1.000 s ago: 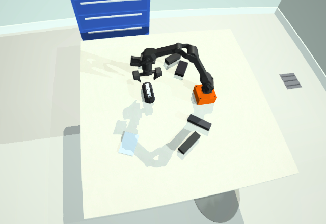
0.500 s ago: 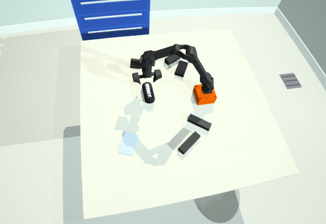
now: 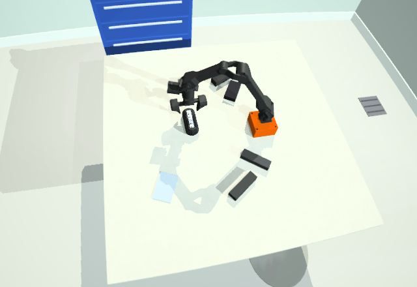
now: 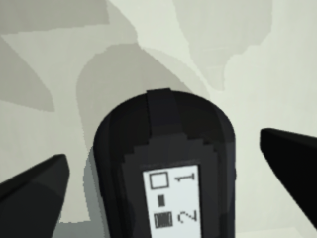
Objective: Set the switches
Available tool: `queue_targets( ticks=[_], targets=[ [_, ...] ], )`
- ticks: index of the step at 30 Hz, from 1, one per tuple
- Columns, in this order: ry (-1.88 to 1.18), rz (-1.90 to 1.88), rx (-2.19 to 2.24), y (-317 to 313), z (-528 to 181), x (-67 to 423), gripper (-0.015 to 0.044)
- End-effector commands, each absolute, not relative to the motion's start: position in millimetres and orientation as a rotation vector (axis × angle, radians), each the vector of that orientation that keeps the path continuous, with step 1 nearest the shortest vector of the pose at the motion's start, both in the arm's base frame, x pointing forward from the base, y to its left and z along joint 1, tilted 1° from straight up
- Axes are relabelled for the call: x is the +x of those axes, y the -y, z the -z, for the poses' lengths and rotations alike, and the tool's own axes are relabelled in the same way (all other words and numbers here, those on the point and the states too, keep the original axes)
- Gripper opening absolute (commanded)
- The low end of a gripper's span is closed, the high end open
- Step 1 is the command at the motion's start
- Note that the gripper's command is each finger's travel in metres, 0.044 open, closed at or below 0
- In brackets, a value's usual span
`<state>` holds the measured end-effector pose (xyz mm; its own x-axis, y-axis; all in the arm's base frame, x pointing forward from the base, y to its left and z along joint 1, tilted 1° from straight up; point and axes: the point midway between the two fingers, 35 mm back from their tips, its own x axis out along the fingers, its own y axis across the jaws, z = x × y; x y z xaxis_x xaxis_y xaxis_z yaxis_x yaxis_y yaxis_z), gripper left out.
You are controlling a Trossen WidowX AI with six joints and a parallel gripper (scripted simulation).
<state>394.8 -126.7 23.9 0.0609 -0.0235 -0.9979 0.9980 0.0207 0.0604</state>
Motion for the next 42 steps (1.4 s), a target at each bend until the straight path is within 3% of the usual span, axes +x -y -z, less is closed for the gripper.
queue_targets(
  ticks=[1, 5, 8, 13, 42],
  targets=[
    [-1.155, 1.164, 1.213, 126.6, -16.9, 394.8, 0.044],
    [-1.155, 1.165, 1.214, 126.6, -12.9, 394.8, 0.044],
    [-1.155, 1.165, 1.214, 126.6, -12.9, 394.8, 0.0361],
    [-1.155, 1.165, 1.214, 126.6, -12.9, 394.8, 0.0328],
    [-1.155, 1.165, 1.214, 122.6, -26.0, 394.1, 0.0336]
  ],
)
